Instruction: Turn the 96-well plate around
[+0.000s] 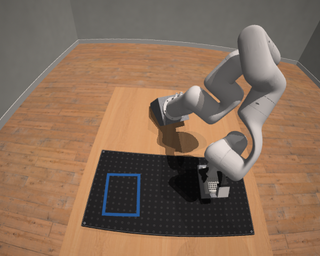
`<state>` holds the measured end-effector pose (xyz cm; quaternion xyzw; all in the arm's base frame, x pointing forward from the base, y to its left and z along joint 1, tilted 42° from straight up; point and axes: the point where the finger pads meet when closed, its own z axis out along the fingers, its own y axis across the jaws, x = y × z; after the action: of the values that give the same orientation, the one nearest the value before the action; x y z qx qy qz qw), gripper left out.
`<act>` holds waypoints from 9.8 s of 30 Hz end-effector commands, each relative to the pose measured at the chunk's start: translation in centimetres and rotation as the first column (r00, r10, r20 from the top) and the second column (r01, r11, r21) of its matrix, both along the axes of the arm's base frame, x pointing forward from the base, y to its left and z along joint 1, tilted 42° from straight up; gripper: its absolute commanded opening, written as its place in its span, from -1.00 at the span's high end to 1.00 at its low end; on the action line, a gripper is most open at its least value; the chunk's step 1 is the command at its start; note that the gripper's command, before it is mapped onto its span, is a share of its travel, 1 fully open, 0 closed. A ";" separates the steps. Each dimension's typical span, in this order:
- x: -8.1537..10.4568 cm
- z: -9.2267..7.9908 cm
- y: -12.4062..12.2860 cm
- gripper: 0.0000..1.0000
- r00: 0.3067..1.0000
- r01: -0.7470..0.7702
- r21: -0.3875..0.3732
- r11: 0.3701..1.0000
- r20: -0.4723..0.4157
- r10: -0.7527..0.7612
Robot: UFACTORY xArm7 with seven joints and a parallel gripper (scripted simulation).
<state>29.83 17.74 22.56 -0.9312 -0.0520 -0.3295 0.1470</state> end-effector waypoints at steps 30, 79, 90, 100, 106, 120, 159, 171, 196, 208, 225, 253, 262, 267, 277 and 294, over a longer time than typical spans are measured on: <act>-0.1 0.3 -0.1 1.00 1.000 0.000 0.001 1.000 0.002 0.000; -2.2 2.8 -1.1 1.00 1.000 0.000 0.001 1.000 0.002 0.000; -3.1 3.9 -1.6 1.00 1.000 0.000 0.001 1.000 0.002 0.000; -3.9 4.9 -2.0 1.00 1.000 0.000 0.001 1.000 0.002 0.000; -4.5 5.6 -2.3 1.00 1.000 0.000 0.001 1.000 0.002 0.000; -4.8 6.0 -2.5 1.00 1.000 0.000 0.001 1.000 0.002 0.000; -1.3 4.4 -12.1 1.00 1.000 -0.027 -0.023 0.999 0.014 0.028; -0.2 3.8 -15.2 1.00 1.000 -0.027 -0.023 0.999 0.014 0.028; 2.3 2.6 -22.4 1.00 1.000 -0.027 -0.024 0.999 0.014 0.027; 3.4 2.1 -25.5 1.00 1.000 -0.026 -0.024 0.999 0.014 0.027; 5.1 1.3 -30.1 1.00 1.000 -0.026 -0.024 0.999 0.014 0.026; 7.7 0.0 -37.6 1.00 1.000 -0.026 -0.025 0.999 0.013 0.026; 8.5 -0.3 -39.9 1.00 1.000 -0.026 -0.025 0.999 0.013 0.026; 8.5 -0.3 -39.9 1.00 1.000 -0.026 -0.025 0.999 0.013 0.026; 8.5 -0.3 -39.9 1.00 1.000 -0.026 -0.025 0.999 0.013 0.026; 8.5 -0.3 -39.9 1.00 1.000 -0.026 -0.025 0.999 0.013 0.026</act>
<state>38.38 -22.04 22.11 -0.9300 -0.0698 -0.3324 0.1408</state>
